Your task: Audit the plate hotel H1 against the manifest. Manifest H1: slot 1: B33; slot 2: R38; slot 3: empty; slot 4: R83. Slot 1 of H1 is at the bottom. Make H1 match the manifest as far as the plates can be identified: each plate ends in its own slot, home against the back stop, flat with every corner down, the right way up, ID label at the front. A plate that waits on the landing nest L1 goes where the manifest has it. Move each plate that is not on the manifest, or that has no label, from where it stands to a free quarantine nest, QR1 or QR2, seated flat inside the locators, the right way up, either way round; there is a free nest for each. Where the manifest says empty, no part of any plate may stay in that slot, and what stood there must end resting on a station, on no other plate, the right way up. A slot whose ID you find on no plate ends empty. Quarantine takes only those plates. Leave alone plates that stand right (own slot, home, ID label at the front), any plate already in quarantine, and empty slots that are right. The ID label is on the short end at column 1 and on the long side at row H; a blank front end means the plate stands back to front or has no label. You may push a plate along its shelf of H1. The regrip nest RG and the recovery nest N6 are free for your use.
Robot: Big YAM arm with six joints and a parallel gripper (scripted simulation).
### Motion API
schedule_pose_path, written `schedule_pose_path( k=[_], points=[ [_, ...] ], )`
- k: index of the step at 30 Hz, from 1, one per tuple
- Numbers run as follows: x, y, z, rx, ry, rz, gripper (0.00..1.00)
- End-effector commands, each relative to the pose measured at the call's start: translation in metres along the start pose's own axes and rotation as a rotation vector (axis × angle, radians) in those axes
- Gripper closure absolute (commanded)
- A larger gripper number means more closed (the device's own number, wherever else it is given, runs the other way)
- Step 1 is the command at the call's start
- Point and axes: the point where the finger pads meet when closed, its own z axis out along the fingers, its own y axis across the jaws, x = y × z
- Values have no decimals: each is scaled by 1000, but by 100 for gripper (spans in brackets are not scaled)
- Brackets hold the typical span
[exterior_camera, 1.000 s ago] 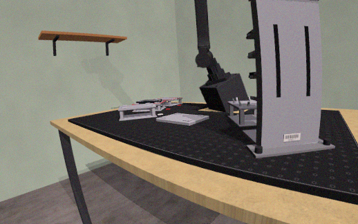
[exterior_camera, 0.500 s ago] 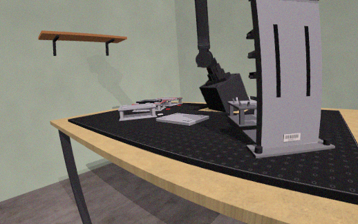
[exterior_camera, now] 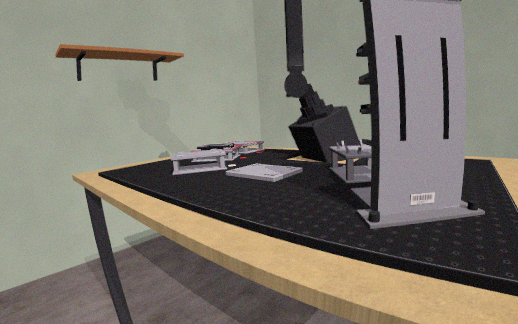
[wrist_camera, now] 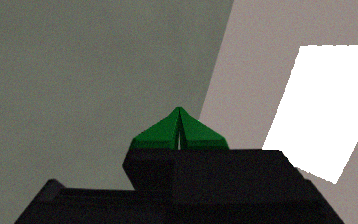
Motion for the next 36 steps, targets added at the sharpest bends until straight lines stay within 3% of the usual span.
schedule_pose_path(
  k=[1,20,36],
  points=[
    [-10,-18,9,22,15,78,100],
    [15,28,-5,32,220,477,100],
    [22,71,-17,10,392,805,100]
  ],
)
